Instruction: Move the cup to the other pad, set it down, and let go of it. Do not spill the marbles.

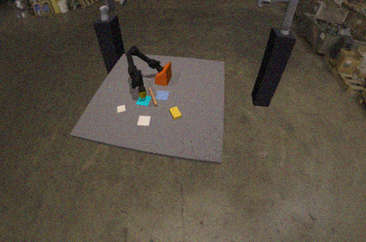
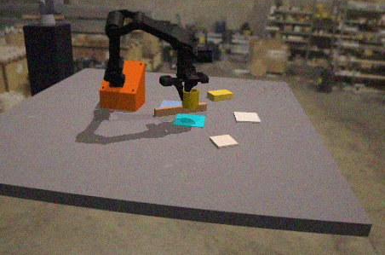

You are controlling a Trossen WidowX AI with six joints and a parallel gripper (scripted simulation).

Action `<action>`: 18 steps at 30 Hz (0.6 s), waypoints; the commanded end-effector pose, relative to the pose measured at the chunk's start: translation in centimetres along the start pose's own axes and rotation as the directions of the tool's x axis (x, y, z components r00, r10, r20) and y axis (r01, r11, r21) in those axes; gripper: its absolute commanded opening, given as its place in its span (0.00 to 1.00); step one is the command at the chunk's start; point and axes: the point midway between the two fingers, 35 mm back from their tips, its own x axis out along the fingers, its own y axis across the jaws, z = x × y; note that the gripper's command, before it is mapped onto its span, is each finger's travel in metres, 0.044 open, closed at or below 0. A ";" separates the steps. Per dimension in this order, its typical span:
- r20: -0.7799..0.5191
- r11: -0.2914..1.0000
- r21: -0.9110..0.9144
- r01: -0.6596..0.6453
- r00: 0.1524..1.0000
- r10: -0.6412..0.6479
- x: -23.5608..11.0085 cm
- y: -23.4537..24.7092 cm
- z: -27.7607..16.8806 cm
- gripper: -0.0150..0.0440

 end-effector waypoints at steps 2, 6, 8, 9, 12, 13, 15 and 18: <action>0.002 1.000 -0.005 0.005 1.000 -0.005 0.9 0.0 0.1 0.25; 0.002 1.000 -0.005 0.005 1.000 -0.005 1.5 0.0 0.1 0.25; 0.002 1.000 -0.005 0.005 1.000 -0.005 1.8 0.0 0.1 0.25; 0.002 1.000 -0.005 0.005 1.000 -0.005 2.0 0.0 0.1 0.25; 0.002 1.000 -0.005 0.005 1.000 -0.005 2.4 0.0 0.1 0.25; 0.002 1.000 -0.005 0.005 1.000 -0.005 2.6 0.0 0.2 0.25; 0.003 1.000 -0.005 0.005 1.000 -0.005 2.9 0.0 0.2 0.25; 0.003 1.000 -0.005 0.005 1.000 -0.005 3.4 0.0 0.2 0.25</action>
